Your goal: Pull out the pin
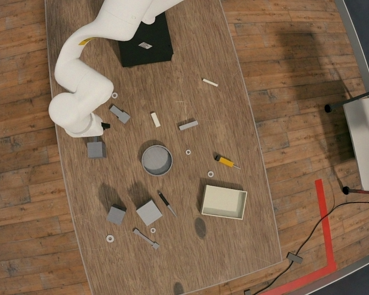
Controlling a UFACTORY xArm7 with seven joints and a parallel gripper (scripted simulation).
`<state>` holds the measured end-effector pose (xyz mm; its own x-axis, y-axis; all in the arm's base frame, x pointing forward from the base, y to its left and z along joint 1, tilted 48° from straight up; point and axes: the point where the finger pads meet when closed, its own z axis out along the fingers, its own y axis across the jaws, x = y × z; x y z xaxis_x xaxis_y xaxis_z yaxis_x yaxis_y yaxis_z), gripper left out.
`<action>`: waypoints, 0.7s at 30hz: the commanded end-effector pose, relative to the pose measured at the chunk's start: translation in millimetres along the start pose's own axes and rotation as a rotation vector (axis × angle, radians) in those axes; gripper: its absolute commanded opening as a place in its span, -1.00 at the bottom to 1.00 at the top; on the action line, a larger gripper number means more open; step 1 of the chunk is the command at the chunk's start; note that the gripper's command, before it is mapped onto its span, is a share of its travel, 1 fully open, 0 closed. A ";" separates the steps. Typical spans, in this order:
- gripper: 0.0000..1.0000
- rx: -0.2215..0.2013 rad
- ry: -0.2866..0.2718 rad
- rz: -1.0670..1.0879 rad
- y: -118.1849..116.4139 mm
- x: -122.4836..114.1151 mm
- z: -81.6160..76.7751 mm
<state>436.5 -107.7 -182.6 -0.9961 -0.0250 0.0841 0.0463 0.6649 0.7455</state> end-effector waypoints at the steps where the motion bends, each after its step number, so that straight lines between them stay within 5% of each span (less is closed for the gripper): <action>1: -0.06 0.005 0.003 -0.006 -6.7 -1.6 -0.3; 9: -0.06 0.005 0.003 -0.006 -7.1 -1.4 0.0; 21: -0.06 -0.056 -0.045 0.044 -0.4 -7.2 -0.7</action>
<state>439.9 -104.4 -186.2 -0.9956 0.0174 0.0923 0.0827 0.6272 0.7744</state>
